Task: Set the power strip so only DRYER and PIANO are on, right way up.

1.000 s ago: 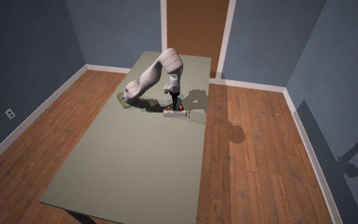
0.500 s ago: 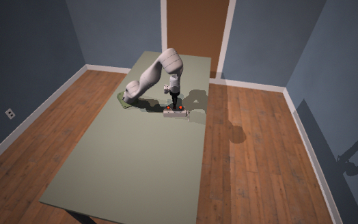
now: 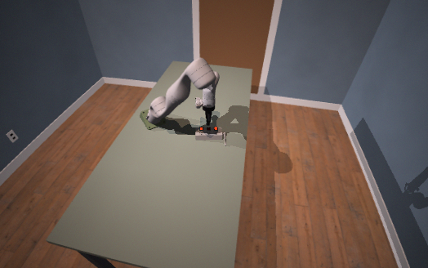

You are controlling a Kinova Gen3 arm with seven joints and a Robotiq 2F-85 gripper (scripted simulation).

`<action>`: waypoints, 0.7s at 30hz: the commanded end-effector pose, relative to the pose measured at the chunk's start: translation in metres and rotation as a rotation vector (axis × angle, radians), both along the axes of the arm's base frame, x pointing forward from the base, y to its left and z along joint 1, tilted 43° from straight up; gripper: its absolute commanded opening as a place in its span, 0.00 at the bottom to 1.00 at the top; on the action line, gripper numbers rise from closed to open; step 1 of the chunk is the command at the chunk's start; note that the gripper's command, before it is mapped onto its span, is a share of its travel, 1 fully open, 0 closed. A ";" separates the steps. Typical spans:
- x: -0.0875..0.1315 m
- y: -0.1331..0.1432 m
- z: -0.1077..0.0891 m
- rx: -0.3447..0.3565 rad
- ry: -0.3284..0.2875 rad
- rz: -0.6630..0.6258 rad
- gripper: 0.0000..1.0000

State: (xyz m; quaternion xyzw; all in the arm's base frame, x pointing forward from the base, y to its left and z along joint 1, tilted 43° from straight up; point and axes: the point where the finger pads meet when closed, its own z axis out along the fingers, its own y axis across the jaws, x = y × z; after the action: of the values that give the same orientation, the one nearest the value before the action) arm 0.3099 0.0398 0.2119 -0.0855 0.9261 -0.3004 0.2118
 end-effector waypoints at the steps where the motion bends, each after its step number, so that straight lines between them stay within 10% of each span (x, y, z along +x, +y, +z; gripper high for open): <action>1: -0.001 0.006 0.006 0.009 -0.008 0.007 0.00; 21: -0.003 0.008 0.009 0.009 -0.008 0.007 0.00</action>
State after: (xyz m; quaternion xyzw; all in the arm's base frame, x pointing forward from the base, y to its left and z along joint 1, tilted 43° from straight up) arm 0.3071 0.0476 0.2206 -0.0864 0.9262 -0.2961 0.2166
